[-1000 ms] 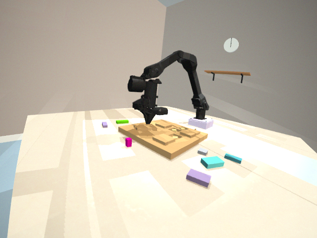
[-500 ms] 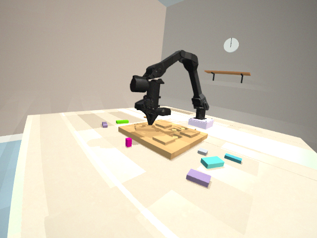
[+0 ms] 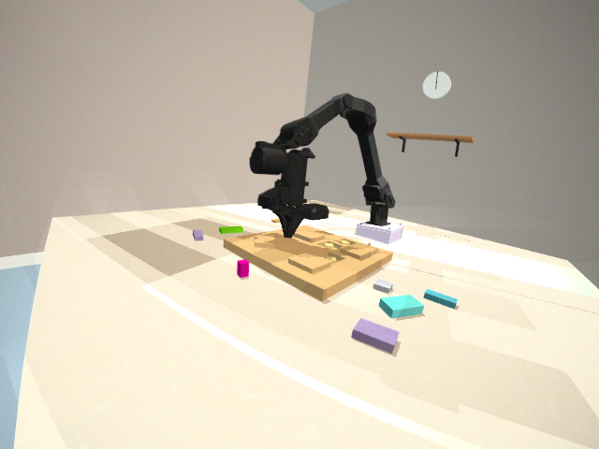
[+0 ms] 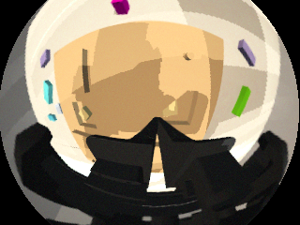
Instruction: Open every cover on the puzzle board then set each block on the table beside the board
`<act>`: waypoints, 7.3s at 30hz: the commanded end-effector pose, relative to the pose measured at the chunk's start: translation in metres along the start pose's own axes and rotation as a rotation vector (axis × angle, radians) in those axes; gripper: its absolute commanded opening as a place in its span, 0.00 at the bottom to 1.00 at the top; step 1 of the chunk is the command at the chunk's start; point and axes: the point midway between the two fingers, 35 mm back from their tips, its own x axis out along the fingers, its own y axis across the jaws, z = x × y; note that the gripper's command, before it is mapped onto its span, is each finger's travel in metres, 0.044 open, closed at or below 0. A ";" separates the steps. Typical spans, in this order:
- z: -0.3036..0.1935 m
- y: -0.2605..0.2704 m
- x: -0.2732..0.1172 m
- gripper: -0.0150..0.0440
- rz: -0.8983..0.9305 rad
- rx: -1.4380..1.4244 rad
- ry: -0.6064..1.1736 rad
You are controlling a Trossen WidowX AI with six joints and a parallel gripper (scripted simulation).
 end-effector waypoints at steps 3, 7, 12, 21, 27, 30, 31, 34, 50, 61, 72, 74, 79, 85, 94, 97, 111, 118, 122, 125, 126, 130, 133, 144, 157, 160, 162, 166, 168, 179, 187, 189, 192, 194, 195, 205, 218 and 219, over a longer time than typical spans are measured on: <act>0.003 0.006 0.000 0.25 -0.001 0.003 0.000; 0.005 0.011 0.000 0.25 -0.001 0.003 -0.001; 0.008 0.017 0.000 0.25 -0.001 0.003 -0.001; 0.013 0.023 0.000 0.25 0.000 0.003 -0.001; 0.018 0.029 0.000 0.25 0.000 0.003 -0.002; 0.021 0.032 0.000 0.25 0.001 0.003 -0.002; 0.022 0.033 0.000 0.25 0.001 0.003 -0.002; 0.024 0.036 0.000 0.25 0.001 0.003 -0.002; 0.039 0.046 -0.001 0.25 0.002 0.003 -0.003; 0.042 0.048 -0.010 0.25 0.002 0.003 -0.003; 0.044 0.048 -0.025 0.25 0.002 0.003 -0.003; 0.044 0.048 -0.027 0.25 0.002 0.003 -0.003; 0.044 0.048 -0.034 0.25 0.002 0.003 -0.004; 0.044 0.048 -0.042 0.25 0.002 0.003 -0.004; 0.044 0.049 -0.053 0.25 0.002 0.003 -0.004; 0.036 0.051 -0.048 0.25 0.005 0.092 0.007; -0.037 0.065 -0.066 0.25 0.001 0.983 0.010; -0.076 0.071 -0.066 0.25 -0.002 1.429 0.011; -0.099 0.073 -0.064 0.25 -0.004 1.683 0.011; -0.116 0.075 -0.062 0.25 -0.006 1.874 0.011; -0.122 0.076 -0.061 0.25 -0.006 1.938 0.011; -0.136 0.078 -0.058 0.25 -0.007 2.095 0.011; -0.136 0.078 -0.058 0.25 -0.007 2.095 0.011; -0.136 0.079 -0.058 0.25 -0.007 2.095 0.011; -0.137 0.082 -0.010 0.25 -0.008 2.095 0.011; -0.137 0.082 -0.007 0.25 -0.008 2.095 0.011; -0.137 0.082 -0.007 0.25 -0.008 2.095 0.011; -0.137 0.082 -0.005 0.25 -0.008 2.095 0.011; -0.137 0.082 -0.003 0.25 -0.008 2.095 0.011; -0.137 0.083 0.005 0.25 -0.008 2.095 0.011; -0.137 0.084 0.005 0.25 -0.008 2.095 0.011; -0.136 0.085 0.006 0.25 -0.008 2.095 0.011; -0.134 0.089 0.006 0.25 -0.007 2.095 0.011; -0.133 0.092 0.007 0.25 -0.007 2.095 0.011; -0.132 0.093 0.007 0.25 -0.007 2.095 0.011; -0.131 0.096 0.007 0.25 -0.007 2.096 0.012; -0.134 0.089 -0.007 0.25 -0.007 2.097 0.011; -0.135 0.091 -0.002 0.30 -0.019 2.099 0.018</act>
